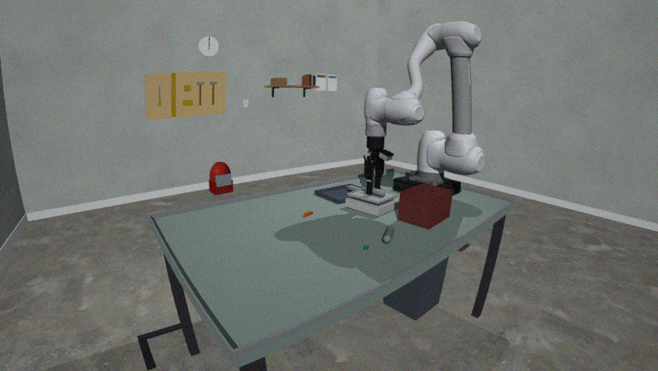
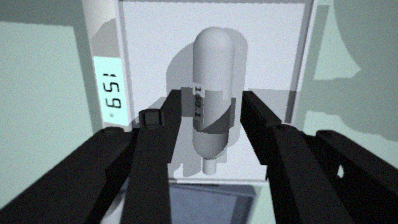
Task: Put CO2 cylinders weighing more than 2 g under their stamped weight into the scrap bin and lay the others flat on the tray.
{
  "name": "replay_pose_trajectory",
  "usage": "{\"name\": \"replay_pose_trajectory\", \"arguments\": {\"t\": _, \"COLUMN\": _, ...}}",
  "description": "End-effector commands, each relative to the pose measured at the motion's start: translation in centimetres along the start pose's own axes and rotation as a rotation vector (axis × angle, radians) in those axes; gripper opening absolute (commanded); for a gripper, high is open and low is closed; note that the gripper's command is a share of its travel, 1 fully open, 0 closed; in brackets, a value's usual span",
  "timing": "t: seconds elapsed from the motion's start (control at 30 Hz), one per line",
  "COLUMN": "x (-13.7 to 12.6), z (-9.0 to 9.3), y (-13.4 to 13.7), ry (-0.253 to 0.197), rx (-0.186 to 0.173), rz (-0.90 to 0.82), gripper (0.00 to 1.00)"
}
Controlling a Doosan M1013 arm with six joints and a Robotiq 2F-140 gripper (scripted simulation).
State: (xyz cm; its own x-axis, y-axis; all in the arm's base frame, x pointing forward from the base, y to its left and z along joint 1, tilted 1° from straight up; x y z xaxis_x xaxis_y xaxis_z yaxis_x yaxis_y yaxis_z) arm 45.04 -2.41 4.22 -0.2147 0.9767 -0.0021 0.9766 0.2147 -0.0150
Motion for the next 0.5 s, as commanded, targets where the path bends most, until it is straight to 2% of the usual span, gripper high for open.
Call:
{"name": "replay_pose_trajectory", "arguments": {"t": 0.0, "x": 0.0, "z": -0.9, "y": 0.1, "ry": 0.000, "rx": -0.002, "rz": 0.000, "gripper": 0.41}}
{"name": "replay_pose_trajectory", "arguments": {"t": 0.07, "x": 0.0, "z": -1.7, "y": 0.1, "ry": 0.000, "rx": -0.002, "rz": 0.000, "gripper": 0.41}}
{"name": "replay_pose_trajectory", "arguments": {"t": 0.13, "x": 0.0, "z": -1.7, "y": 0.1, "ry": 0.000, "rx": -0.002, "rz": 0.000, "gripper": 0.41}}
{"name": "replay_pose_trajectory", "arguments": {"t": 0.47, "x": 0.0, "z": -7.9, "y": 0.1, "ry": 0.000, "rx": -0.002, "rz": 0.000, "gripper": 0.41}}
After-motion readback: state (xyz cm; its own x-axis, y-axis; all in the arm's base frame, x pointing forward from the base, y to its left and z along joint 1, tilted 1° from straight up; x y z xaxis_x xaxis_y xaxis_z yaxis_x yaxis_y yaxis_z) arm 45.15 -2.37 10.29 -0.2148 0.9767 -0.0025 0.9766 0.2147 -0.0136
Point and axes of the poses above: the point where the finger pads meet when closed, its own z axis out along the fingers, its own y axis across the jaws, x = y × z, the point moved 1 cm from there along -z, back along the fingers, and after that the axes turned 7 degrees about -z, right-handed, at the moved point
